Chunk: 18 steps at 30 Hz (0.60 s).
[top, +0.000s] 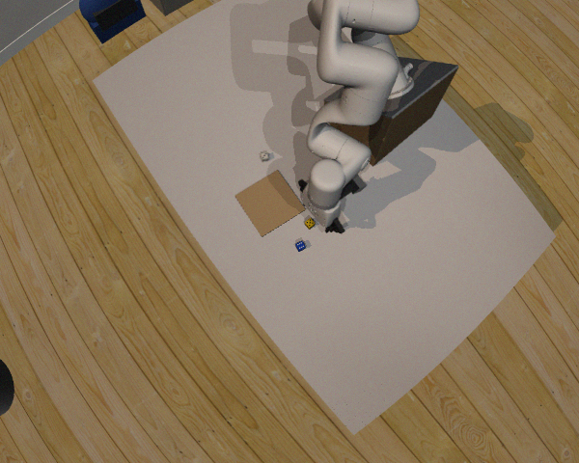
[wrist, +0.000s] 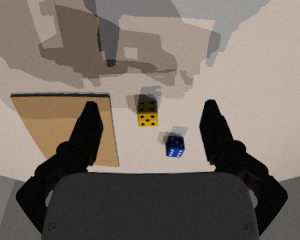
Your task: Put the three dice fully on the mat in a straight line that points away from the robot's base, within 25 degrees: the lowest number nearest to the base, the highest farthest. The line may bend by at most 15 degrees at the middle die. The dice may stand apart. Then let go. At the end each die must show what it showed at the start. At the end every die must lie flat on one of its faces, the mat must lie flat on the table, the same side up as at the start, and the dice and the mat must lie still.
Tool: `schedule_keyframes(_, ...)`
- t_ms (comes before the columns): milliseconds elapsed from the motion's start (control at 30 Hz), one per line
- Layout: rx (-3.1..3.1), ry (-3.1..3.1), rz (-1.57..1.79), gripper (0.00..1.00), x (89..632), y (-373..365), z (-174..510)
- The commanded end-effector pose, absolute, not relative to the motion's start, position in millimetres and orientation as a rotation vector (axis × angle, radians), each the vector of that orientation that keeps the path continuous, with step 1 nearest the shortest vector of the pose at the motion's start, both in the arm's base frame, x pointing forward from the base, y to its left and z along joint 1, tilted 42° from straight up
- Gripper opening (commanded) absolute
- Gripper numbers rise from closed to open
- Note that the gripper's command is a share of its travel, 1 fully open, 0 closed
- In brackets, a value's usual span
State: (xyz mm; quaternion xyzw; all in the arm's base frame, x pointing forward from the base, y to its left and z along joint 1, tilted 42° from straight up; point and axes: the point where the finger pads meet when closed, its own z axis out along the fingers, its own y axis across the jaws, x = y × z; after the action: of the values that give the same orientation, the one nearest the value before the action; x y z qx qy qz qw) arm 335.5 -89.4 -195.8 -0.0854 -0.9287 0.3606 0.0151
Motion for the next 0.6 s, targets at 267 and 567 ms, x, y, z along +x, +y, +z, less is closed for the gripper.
schedule_keyframes(267,-0.264,-2.895,1.119,1.0,372,-80,-207)
schedule_keyframes(567,-0.264,-2.895,1.119,1.0,397,-74,-215)
